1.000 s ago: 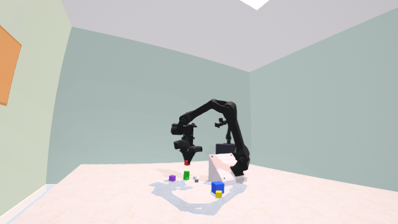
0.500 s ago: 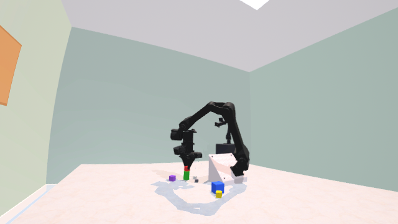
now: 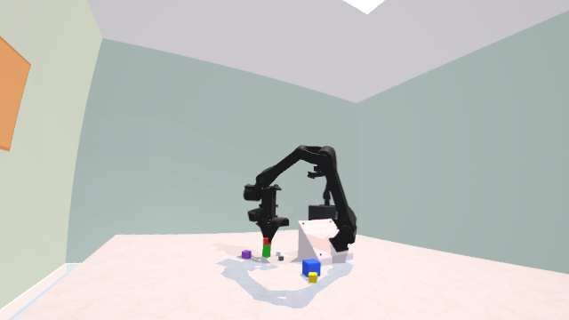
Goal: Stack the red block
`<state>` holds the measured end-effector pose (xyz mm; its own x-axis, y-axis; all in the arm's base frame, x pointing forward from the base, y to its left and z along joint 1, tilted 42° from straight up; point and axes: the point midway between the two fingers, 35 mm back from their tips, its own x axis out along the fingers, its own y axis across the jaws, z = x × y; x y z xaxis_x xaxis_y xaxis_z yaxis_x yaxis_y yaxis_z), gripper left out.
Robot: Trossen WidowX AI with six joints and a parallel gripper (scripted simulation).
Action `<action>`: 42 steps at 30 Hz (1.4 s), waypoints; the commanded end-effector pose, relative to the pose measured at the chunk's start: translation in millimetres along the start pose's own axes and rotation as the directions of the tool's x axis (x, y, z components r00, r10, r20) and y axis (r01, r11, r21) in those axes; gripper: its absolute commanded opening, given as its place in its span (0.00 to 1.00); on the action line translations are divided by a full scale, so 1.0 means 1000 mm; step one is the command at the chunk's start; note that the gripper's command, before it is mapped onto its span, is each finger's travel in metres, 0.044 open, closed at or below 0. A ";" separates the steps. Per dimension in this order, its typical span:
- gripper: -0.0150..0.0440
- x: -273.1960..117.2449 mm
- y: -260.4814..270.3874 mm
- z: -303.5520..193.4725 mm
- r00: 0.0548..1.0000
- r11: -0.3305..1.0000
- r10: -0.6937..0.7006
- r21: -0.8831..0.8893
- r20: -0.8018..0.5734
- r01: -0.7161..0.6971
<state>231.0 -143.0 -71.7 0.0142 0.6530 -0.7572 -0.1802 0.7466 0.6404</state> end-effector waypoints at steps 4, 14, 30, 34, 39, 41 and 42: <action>0.25 0.001 0.000 0.000 1.000 1.000 0.001 0.005 0.002 -0.002; 0.48 0.000 0.000 0.000 1.000 1.000 0.000 0.000 0.000 0.000; 1.00 0.000 0.000 0.000 1.000 1.000 0.000 0.000 0.000 0.000; 1.00 0.000 0.000 0.000 1.000 1.000 0.000 0.000 0.000 0.000; 1.00 0.000 0.000 0.000 1.000 1.000 0.000 0.000 0.000 0.000; 1.00 0.000 0.000 0.000 1.000 1.000 0.000 0.000 0.000 0.000; 1.00 0.000 0.000 0.000 1.000 1.000 0.000 0.000 0.000 0.000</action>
<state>231.1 -143.2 -71.6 0.0145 0.6531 -0.7571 -0.1796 0.7466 0.6406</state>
